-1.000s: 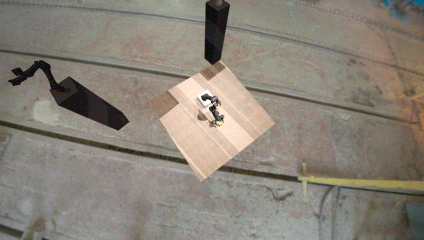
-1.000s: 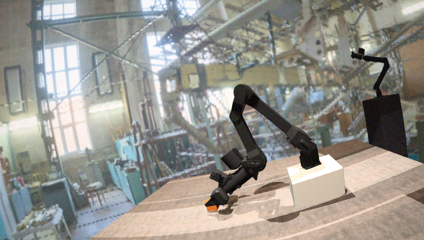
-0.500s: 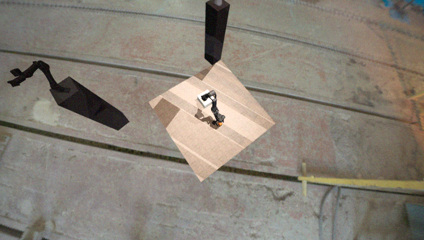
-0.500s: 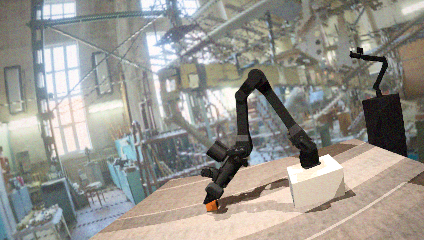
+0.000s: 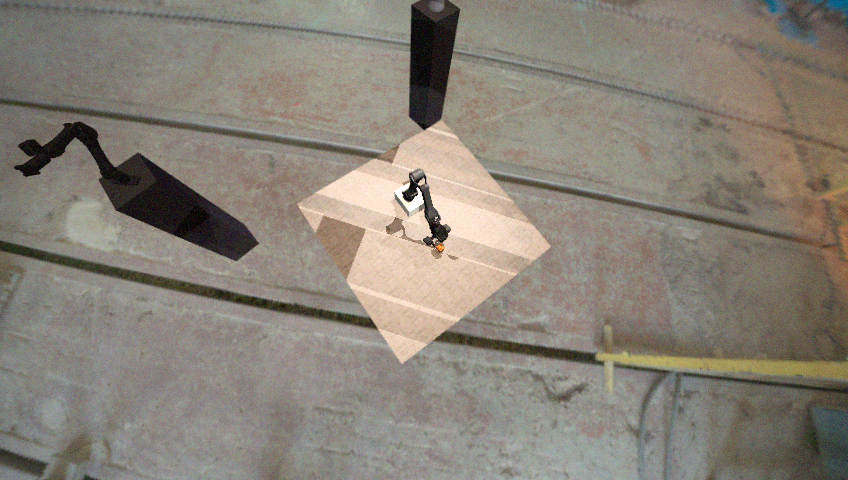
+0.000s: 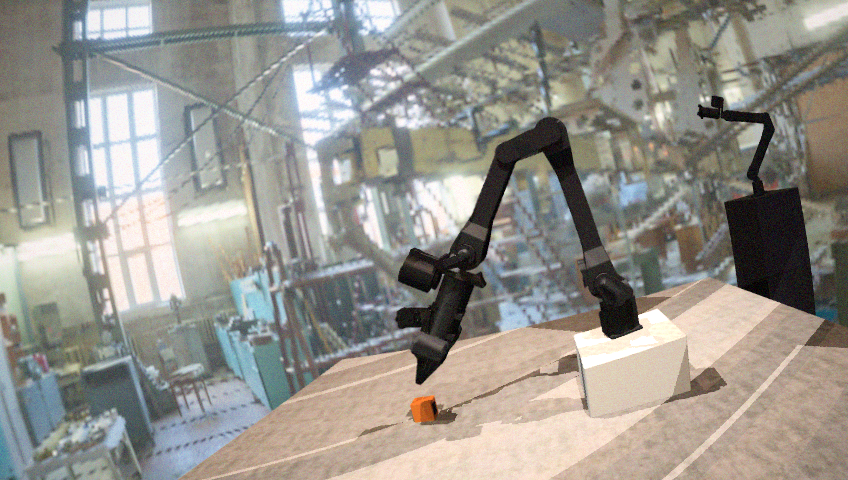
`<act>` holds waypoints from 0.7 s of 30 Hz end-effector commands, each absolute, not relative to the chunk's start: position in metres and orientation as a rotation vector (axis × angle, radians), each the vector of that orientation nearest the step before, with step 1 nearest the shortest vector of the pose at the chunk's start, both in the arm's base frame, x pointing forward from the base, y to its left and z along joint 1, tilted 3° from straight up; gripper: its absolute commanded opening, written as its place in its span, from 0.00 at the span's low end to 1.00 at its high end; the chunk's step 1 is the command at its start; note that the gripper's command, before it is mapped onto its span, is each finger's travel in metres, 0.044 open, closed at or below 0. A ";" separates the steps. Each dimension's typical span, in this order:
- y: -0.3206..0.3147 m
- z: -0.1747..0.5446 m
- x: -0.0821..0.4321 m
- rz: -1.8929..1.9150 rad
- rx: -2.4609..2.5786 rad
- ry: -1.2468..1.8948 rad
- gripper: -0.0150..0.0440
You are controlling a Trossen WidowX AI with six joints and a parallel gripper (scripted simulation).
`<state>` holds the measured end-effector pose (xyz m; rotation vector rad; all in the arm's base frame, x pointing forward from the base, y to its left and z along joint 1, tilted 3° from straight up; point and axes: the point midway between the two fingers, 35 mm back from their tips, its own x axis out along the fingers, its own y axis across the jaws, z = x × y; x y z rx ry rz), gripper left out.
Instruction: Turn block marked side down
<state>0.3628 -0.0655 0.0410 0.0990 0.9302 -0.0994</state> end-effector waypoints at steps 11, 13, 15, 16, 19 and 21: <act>-0.071 0.053 0.390 -0.084 0.118 1.281 1.00; -0.071 0.057 0.393 -0.080 0.121 1.346 1.00; -0.071 0.061 0.395 -0.077 0.123 1.410 1.00; -0.071 0.063 0.395 -0.074 0.125 1.442 1.00; -0.071 0.066 0.396 -0.071 0.126 1.489 1.00; -0.071 0.066 0.396 -0.071 0.126 1.489 1.00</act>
